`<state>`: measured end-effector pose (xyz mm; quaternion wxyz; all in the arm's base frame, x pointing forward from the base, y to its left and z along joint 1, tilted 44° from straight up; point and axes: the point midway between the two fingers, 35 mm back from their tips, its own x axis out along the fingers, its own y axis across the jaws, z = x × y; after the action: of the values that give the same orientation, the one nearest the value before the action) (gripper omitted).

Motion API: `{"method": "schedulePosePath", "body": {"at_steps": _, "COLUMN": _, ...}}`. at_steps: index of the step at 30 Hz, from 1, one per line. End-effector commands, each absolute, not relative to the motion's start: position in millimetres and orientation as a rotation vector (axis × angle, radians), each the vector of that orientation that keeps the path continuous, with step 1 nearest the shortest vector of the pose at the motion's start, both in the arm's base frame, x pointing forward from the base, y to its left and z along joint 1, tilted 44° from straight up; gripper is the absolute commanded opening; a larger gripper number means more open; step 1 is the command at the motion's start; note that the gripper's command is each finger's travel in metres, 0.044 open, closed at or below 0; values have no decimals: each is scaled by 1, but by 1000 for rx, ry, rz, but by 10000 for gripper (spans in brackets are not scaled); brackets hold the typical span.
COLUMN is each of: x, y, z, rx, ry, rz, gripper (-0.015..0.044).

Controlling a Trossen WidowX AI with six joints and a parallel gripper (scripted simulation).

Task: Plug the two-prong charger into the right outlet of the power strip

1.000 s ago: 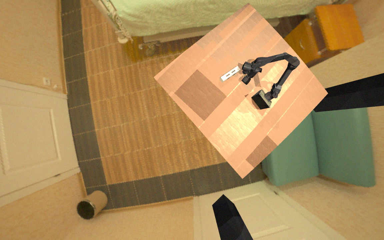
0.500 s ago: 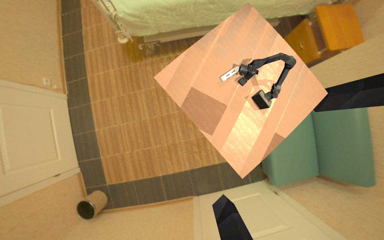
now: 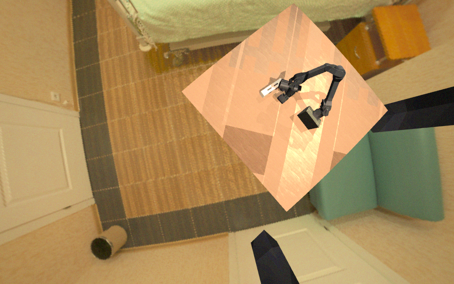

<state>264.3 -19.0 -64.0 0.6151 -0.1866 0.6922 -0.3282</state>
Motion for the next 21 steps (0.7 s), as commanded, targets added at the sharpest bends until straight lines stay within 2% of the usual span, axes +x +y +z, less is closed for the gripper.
{"method": "schedulePosePath", "body": {"at_steps": 1, "x": 267, "y": -17, "z": -68, "rx": -410, "ry": 1586, "rz": -767, "gripper": 0}}
{"method": "schedulePosePath", "body": {"at_steps": 21, "x": 289, "y": -20, "z": -72, "rx": -395, "ry": 1577, "rz": -780, "gripper": 0}}
